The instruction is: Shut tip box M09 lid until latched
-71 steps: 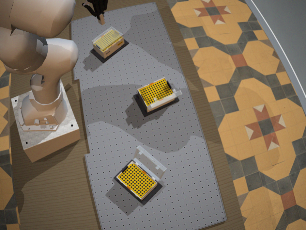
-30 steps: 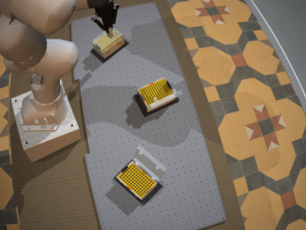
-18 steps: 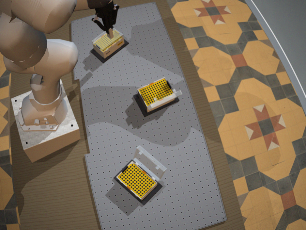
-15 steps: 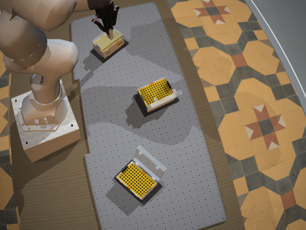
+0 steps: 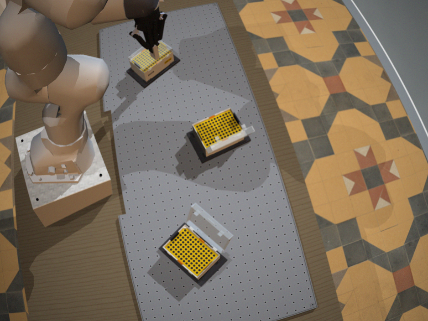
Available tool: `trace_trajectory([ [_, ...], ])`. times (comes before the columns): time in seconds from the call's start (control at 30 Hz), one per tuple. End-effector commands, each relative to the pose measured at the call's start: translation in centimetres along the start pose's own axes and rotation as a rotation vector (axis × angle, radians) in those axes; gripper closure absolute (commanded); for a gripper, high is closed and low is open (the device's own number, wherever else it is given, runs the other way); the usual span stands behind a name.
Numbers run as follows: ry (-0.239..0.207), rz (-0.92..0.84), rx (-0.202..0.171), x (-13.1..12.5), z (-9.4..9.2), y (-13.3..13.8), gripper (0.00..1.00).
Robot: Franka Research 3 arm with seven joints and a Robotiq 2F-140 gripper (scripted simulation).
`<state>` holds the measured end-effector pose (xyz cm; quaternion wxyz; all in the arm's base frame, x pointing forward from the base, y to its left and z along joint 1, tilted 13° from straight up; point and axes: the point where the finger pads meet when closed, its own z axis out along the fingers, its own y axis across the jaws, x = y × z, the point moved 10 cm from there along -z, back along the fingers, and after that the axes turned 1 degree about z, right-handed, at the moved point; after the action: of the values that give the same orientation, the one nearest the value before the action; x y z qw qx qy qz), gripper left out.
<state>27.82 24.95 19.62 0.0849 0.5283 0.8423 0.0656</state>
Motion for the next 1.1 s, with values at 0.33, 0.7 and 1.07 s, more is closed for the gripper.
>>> trace_trajectory([
  [0.33,0.011,0.006,-0.012,0.15,0.03,0.24,1.0],
  [0.7,0.011,0.006,-0.012,0.16,0.3,0.24,1.0],
  [1.07,0.011,0.006,-0.012,0.16,0.6,0.24,1.0],
])
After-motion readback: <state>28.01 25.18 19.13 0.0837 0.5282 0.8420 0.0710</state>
